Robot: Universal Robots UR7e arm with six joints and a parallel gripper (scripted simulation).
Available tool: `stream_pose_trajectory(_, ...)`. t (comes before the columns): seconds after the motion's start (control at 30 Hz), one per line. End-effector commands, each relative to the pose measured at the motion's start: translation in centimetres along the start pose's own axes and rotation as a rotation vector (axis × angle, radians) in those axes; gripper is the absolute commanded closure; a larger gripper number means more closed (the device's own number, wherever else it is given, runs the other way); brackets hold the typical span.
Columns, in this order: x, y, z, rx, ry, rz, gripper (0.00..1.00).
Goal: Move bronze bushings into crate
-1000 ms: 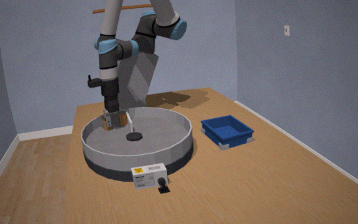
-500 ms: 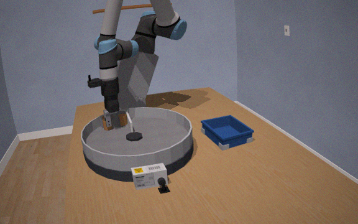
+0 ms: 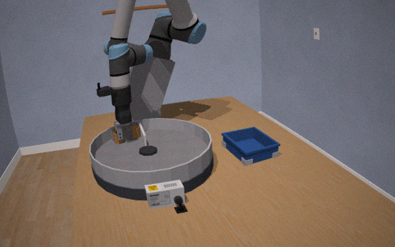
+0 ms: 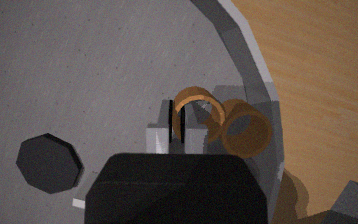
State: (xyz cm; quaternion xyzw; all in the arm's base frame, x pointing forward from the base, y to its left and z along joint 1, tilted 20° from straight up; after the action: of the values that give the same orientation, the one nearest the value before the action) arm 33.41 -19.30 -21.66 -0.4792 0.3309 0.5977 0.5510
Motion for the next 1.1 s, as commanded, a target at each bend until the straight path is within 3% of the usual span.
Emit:
stream_pose_trajectory(0.0,-0.04,-0.19,-0.05,0.0,0.001,-0.001,1.0)
stream_pose_trajectory(1.07,-0.94,-0.31,-0.06,0.0,0.001,-0.001,1.0)
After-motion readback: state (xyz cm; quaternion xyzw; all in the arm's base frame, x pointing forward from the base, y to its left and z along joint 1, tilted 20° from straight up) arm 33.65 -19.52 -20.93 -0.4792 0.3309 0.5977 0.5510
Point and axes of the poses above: the point where the finger pads meet when closed, its own x axis out along the fingers, its own y axis across the jaws, z = x × y, the point moved 7 cm from there along -x, back along the fingers, and after that the axes turned 4 degrees about -x, right-handed, at the moved point
